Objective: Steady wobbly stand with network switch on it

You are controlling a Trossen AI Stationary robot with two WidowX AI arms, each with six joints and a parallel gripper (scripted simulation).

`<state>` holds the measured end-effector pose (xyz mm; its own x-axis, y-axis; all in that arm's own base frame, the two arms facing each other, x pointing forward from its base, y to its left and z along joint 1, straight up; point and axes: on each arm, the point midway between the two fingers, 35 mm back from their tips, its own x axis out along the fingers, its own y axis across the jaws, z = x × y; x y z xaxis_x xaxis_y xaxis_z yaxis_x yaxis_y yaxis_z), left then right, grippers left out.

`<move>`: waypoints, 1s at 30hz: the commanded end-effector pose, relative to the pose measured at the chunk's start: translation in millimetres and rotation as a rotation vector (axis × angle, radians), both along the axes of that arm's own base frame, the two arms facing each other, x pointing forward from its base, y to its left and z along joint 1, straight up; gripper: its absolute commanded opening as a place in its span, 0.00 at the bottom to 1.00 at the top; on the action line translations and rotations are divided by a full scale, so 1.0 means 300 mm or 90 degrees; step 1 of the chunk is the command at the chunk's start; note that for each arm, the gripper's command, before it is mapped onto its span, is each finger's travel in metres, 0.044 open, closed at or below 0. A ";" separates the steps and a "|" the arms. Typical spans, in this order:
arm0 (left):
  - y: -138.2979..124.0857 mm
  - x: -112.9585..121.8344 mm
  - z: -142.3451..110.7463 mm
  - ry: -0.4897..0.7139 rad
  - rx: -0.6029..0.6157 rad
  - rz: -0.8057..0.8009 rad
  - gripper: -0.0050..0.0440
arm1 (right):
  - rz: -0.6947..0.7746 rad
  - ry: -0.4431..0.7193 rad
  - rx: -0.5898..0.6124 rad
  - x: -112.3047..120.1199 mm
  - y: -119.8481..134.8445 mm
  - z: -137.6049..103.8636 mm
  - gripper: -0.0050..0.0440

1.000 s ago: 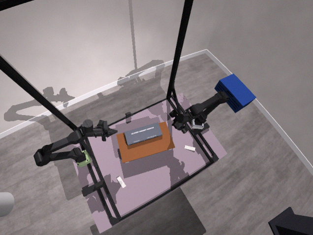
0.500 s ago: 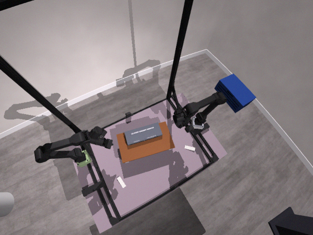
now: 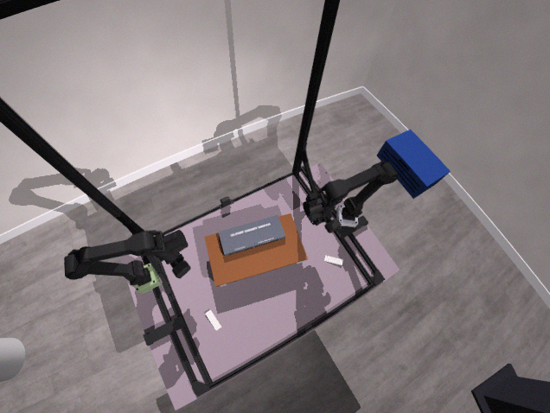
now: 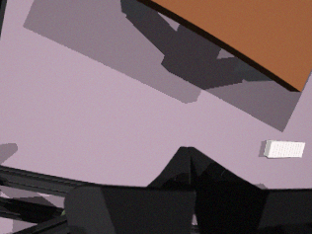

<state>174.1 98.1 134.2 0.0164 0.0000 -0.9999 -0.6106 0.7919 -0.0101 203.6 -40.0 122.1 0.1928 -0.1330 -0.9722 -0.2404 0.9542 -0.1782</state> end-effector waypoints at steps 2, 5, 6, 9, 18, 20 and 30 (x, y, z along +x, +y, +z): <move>0.002 -0.001 -0.002 0.010 0.000 -0.007 0.10 | -0.100 0.079 0.068 -0.026 0.000 0.003 0.10; 0.000 0.000 0.000 0.000 0.000 0.000 0.10 | -0.038 0.031 0.028 -0.008 0.000 -0.001 0.10; 0.000 0.000 0.000 0.000 0.000 0.000 0.10 | -0.051 0.041 0.037 -0.010 -0.001 -0.001 0.10; 0.000 0.000 0.000 0.000 0.000 0.000 0.10 | -0.091 0.072 0.064 -0.017 -0.001 0.000 0.10; 0.000 0.000 0.000 0.000 0.000 0.000 0.10 | -0.146 0.114 0.099 -0.026 0.000 0.003 0.10; 0.023 0.038 0.021 -0.032 0.020 -0.003 0.10 | -0.128 0.101 0.087 -0.026 0.001 -0.001 0.10; 0.212 0.369 0.356 -0.360 0.215 -0.017 0.10 | -0.128 0.101 0.087 -0.026 0.001 -0.001 0.10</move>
